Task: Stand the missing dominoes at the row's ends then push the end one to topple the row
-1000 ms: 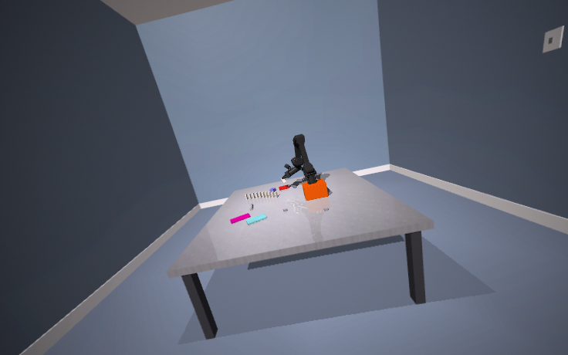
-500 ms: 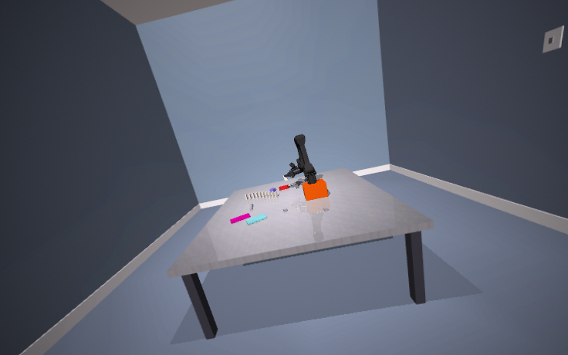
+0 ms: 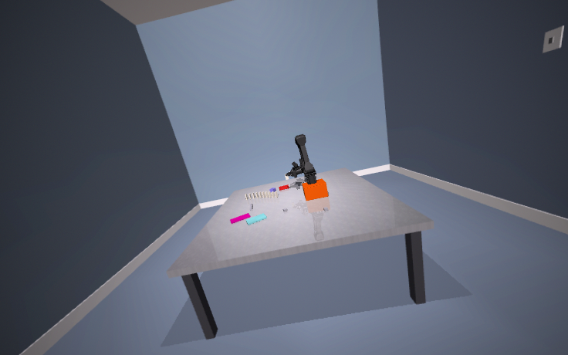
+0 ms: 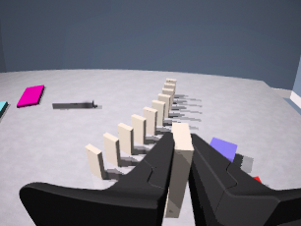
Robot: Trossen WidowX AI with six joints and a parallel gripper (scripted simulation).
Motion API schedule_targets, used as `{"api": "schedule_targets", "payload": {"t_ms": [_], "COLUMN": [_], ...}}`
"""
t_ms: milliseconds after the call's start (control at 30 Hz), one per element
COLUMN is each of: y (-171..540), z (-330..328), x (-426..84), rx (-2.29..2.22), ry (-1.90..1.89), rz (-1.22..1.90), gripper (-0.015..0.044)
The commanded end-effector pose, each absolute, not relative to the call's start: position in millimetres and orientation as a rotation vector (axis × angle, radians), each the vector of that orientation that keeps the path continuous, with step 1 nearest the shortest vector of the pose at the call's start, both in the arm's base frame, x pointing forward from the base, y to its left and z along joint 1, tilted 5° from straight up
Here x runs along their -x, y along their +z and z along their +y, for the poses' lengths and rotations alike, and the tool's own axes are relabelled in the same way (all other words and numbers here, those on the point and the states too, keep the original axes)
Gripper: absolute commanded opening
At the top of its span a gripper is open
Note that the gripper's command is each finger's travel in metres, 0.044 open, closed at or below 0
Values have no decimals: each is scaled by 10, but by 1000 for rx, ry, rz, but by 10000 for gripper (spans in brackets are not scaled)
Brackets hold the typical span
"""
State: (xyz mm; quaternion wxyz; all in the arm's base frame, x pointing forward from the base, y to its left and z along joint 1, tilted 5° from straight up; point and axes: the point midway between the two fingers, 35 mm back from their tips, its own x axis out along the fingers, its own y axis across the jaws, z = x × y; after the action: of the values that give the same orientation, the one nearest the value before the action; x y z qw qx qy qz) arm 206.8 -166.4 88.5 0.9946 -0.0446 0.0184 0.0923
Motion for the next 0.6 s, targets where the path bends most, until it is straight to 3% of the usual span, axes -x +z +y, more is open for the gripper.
{"api": "schedule_targets", "payload": {"t_ms": [0, 567], "y": [887, 726], "z": [-1653, -1710], "x": [-2064, -2107], "rx": [88, 90], "ry": [188, 193], "rz": [34, 40], "gripper": [22, 22]}}
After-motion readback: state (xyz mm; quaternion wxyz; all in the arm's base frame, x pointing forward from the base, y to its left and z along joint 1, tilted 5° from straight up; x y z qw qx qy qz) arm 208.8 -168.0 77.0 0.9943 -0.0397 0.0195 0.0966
